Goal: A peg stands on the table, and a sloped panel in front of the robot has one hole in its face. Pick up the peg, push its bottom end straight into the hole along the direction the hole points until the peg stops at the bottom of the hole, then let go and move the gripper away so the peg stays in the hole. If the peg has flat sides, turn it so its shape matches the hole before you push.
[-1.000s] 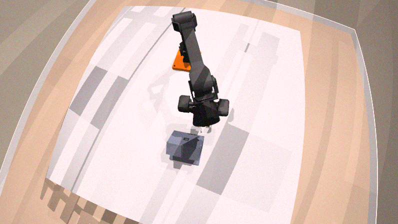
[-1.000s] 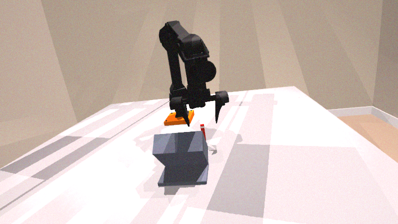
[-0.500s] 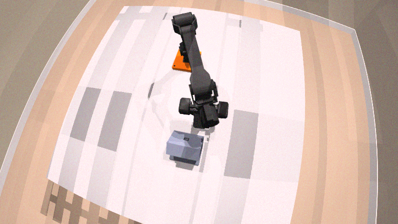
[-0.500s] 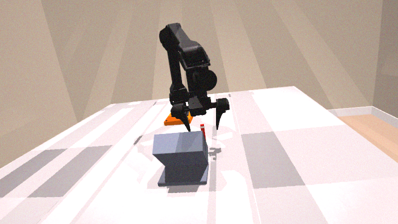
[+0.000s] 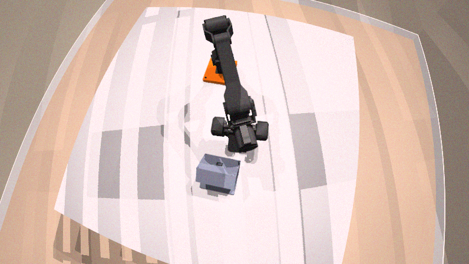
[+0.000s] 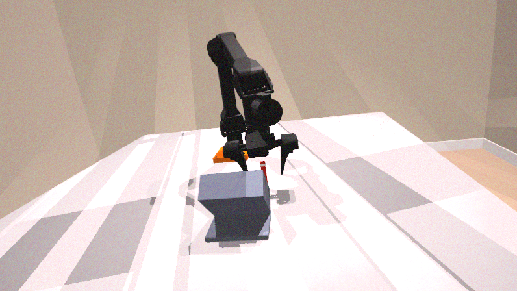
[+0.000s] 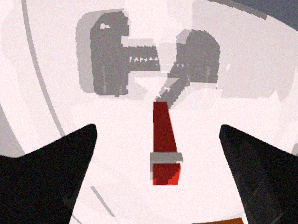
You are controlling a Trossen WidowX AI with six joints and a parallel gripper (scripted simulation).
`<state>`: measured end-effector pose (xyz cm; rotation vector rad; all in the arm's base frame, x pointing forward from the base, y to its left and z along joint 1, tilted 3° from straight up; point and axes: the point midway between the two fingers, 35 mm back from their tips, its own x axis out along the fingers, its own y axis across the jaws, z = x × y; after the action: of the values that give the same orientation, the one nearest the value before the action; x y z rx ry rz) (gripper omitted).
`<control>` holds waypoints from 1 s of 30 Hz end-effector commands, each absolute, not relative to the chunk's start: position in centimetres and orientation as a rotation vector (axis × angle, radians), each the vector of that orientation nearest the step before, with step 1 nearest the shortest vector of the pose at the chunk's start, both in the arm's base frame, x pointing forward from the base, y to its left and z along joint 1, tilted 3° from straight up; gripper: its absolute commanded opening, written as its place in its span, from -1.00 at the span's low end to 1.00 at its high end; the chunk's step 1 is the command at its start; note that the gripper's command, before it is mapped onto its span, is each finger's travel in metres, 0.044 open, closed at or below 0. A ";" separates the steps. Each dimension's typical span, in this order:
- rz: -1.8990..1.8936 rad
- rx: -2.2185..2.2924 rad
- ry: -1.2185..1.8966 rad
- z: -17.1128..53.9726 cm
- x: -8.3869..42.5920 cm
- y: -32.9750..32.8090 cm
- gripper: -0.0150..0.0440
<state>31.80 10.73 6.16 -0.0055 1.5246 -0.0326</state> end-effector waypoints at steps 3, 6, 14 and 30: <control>-0.032 -0.005 1.523 6.2 31.8 10.7 0.56; -0.032 -0.005 1.523 6.2 31.8 10.7 0.29; -0.032 -0.005 1.523 6.2 31.8 10.7 -0.42; -0.033 -0.008 1.525 8.6 32.0 10.9 -0.49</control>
<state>31.84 10.81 7.39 -0.0084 1.5299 -0.0324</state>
